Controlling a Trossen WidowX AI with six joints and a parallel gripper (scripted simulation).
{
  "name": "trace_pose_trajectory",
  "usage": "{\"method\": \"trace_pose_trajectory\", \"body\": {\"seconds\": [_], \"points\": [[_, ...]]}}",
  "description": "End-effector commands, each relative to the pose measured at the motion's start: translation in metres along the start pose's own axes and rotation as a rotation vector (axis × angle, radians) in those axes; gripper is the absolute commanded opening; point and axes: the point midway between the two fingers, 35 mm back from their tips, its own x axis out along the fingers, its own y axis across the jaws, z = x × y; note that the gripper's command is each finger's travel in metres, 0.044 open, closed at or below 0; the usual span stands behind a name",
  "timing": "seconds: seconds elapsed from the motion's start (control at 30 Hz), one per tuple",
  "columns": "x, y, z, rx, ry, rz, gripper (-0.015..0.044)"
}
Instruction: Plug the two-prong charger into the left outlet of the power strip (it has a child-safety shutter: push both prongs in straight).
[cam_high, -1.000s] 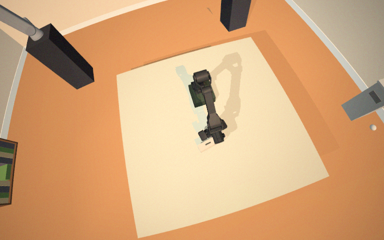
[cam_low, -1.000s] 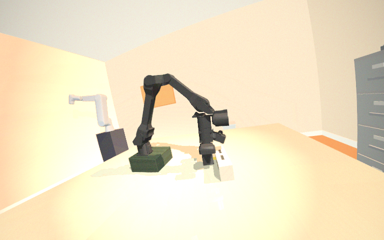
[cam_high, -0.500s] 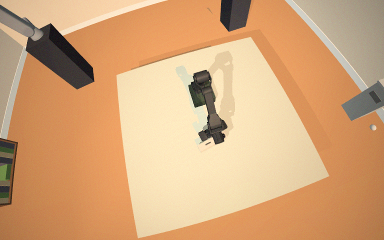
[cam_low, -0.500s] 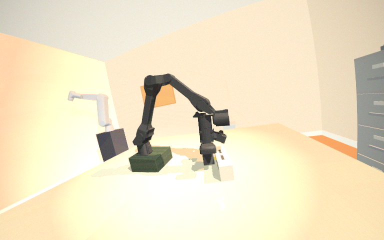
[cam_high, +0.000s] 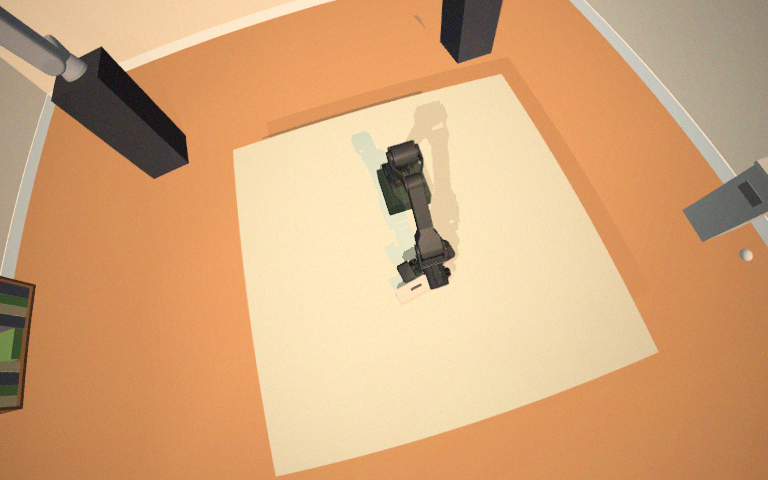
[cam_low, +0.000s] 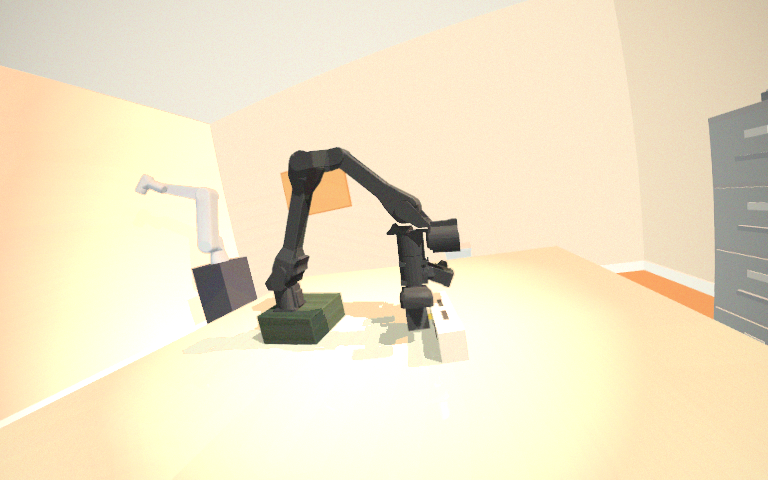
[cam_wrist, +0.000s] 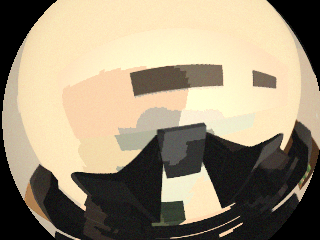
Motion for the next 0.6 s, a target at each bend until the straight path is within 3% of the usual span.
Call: {"method": "trace_pose_trajectory", "body": {"seconds": [0.0, 0.57], "points": [[-0.0013, -0.0004, 0.0029, 0.002, -0.008, -0.003, 0.0], [-0.0018, -0.0004, 0.0066, 0.002, -0.009, -0.003, 0.0]]}}
